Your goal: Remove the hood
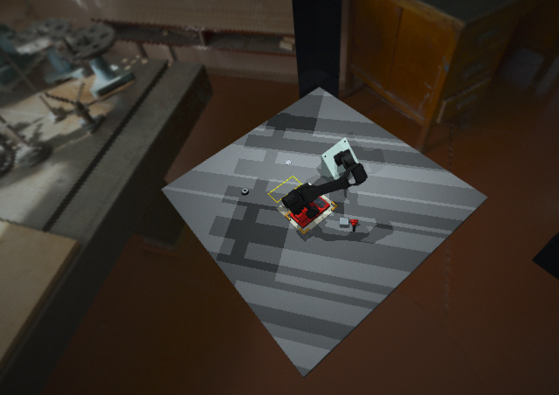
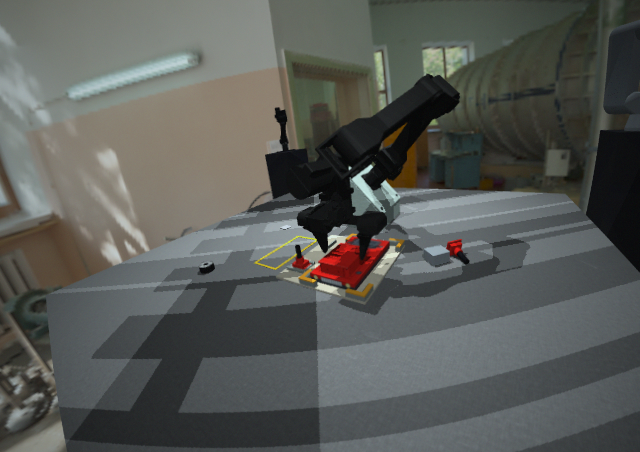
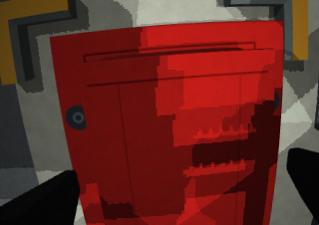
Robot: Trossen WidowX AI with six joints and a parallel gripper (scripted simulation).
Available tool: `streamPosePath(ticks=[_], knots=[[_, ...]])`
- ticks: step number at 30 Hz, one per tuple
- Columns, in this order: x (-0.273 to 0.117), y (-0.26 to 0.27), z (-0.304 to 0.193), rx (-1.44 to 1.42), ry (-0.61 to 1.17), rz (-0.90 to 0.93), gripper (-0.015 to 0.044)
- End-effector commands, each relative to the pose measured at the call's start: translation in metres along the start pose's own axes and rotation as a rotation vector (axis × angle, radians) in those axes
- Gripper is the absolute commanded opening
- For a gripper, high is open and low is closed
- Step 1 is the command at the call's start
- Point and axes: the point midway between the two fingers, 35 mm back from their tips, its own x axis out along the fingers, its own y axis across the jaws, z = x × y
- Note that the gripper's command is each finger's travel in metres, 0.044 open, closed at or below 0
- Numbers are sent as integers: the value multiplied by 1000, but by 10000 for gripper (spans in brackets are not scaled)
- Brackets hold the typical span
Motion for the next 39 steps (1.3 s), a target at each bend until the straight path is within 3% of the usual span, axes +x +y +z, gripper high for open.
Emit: streamPosePath(ticks=[1,21,25,34,39], knots=[[3,0,-1,7,2,6,440],[13,0,-1,7,2,7,440],[10,0,0,0,0,1,335],[10,0,0,0,0,1,275],[9,0,0,0,0,0,144]])
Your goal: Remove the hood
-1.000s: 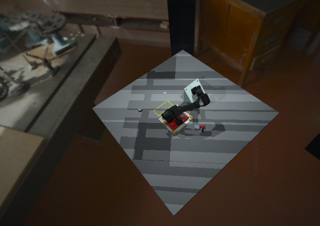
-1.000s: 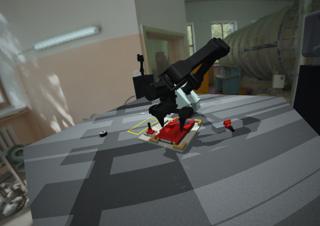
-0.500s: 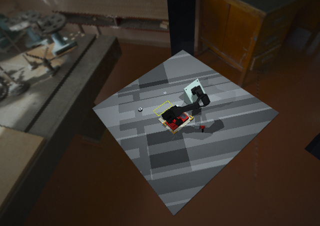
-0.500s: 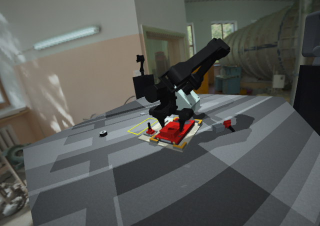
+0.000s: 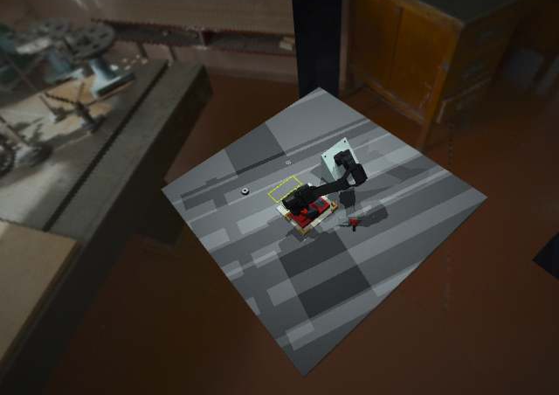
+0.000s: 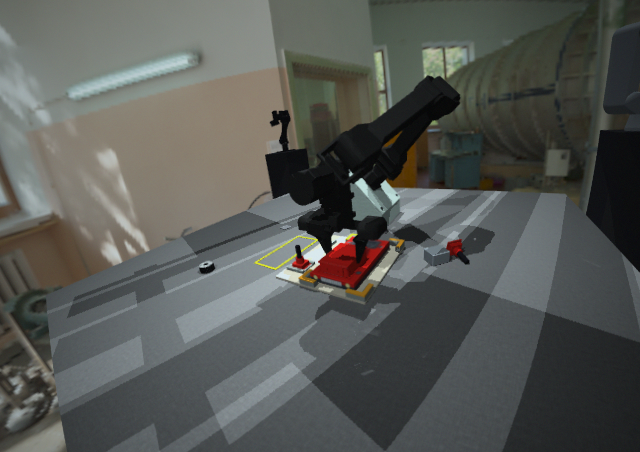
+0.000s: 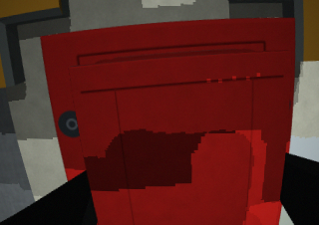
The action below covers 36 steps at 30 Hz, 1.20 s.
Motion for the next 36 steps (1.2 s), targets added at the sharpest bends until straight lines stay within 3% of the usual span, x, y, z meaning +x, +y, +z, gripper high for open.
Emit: streamPosePath(ticks=[1,6,36], knots=[[-2,0,0,-4,0,-1,118],[-5,0,0,-4,0,-1,0],[-25,0,1,-3,-1,-1,0]])
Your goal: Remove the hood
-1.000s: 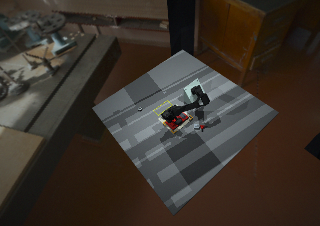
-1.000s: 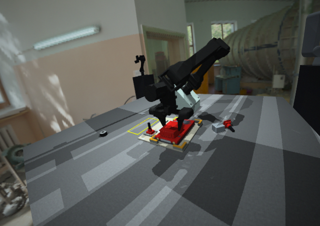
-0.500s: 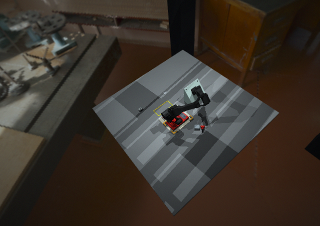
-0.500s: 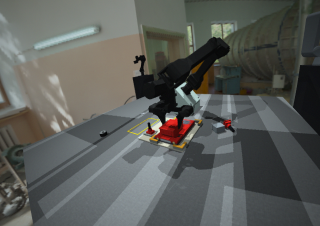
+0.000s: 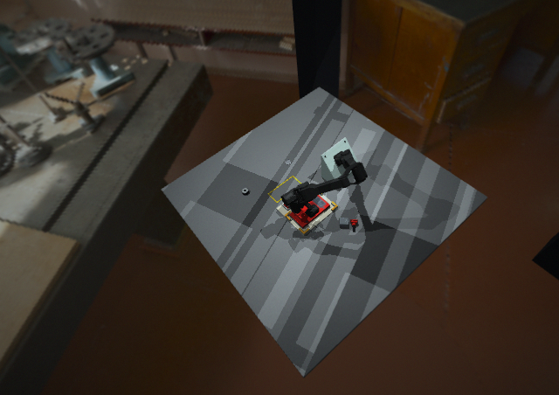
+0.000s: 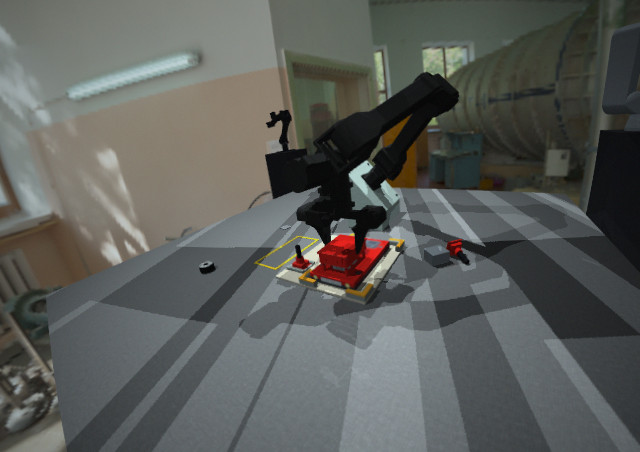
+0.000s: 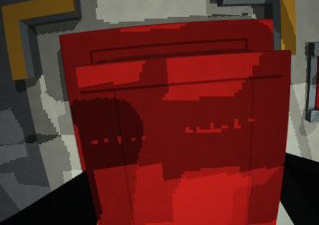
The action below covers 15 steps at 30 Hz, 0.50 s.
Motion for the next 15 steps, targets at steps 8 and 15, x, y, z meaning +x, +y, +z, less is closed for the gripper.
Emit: streamPosePath(ticks=[8,15], knots=[[-23,0,2,-7,-2,-7,0],[-51,0,1,-7,-2,-6,0]])
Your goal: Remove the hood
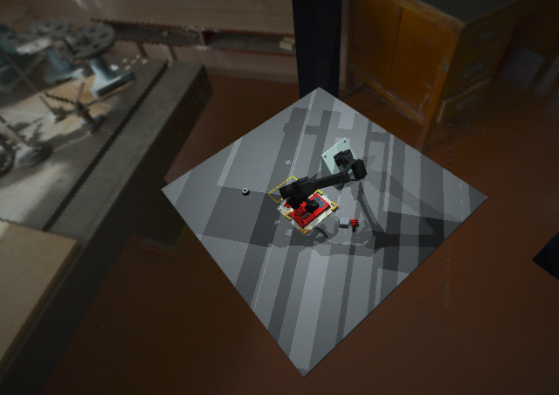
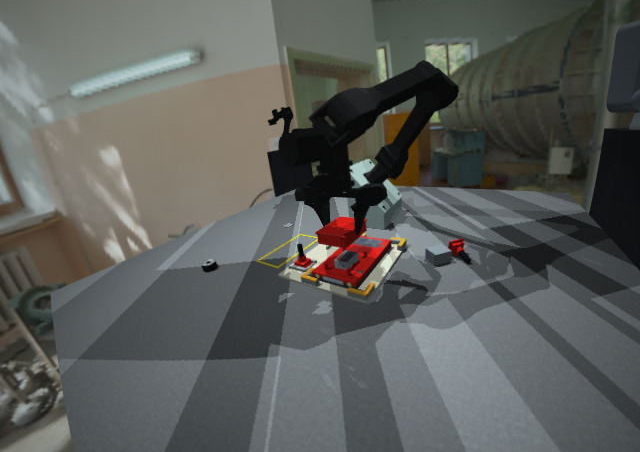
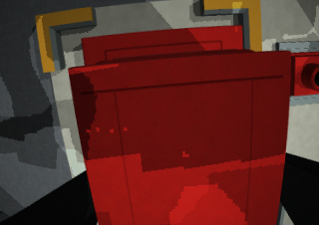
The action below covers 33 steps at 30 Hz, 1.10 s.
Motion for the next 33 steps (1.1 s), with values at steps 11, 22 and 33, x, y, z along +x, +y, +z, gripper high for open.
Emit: streamPosePath(ticks=[11,22,33], knots=[[-7,-65,1,26,-17,-37,0],[-12,-139,-11,22,-12,-41,0],[-11,-205,-39,-9,0,-17,0]])
